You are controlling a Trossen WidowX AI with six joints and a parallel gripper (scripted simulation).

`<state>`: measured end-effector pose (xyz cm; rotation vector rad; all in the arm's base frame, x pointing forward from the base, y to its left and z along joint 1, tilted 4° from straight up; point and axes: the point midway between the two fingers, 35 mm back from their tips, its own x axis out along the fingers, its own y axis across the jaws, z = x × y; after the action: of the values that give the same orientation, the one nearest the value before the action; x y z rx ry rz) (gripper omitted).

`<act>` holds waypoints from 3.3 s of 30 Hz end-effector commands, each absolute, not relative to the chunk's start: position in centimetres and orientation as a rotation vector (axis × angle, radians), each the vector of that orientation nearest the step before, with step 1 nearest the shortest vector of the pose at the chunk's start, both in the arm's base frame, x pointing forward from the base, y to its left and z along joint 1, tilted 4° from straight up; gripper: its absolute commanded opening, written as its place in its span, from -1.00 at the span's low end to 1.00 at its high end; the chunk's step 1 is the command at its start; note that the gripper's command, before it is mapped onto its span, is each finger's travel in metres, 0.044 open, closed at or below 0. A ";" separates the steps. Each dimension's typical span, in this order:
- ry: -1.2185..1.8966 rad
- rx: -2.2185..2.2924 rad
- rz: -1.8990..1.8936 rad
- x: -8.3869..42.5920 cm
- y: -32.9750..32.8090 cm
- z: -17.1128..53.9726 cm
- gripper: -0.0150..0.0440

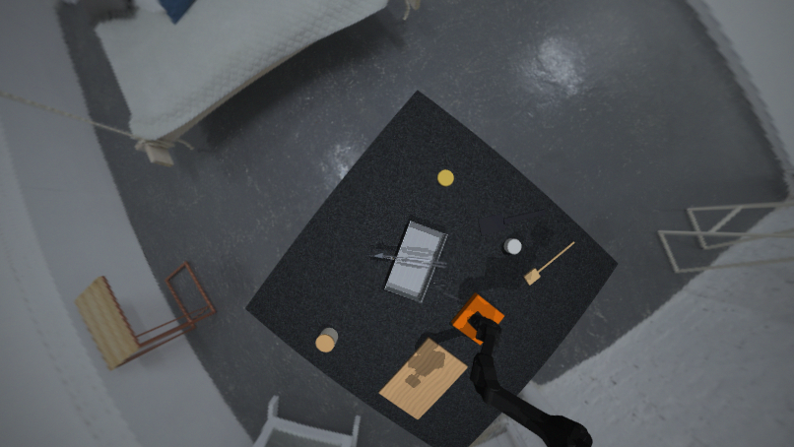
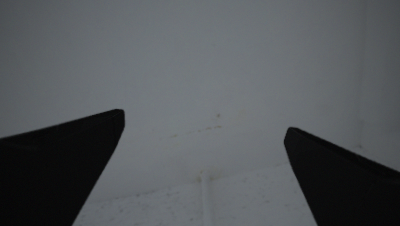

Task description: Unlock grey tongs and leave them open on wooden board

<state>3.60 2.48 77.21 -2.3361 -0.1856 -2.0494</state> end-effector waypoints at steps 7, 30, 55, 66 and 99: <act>-0.251 -1.925 -2.031 -2.4 -4.6 76.8 1.00; -0.203 -1.253 -1.718 -1.2 -23.5 70.6 1.00; 0.182 -0.618 -1.021 22.8 -37.1 51.6 1.00; 0.410 -0.477 -0.690 33.7 -33.6 41.4 1.00; 1.536 -0.499 0.518 40.0 2.6 9.0 1.00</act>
<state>40.52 2.33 9.54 -0.4930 1.4912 0.5071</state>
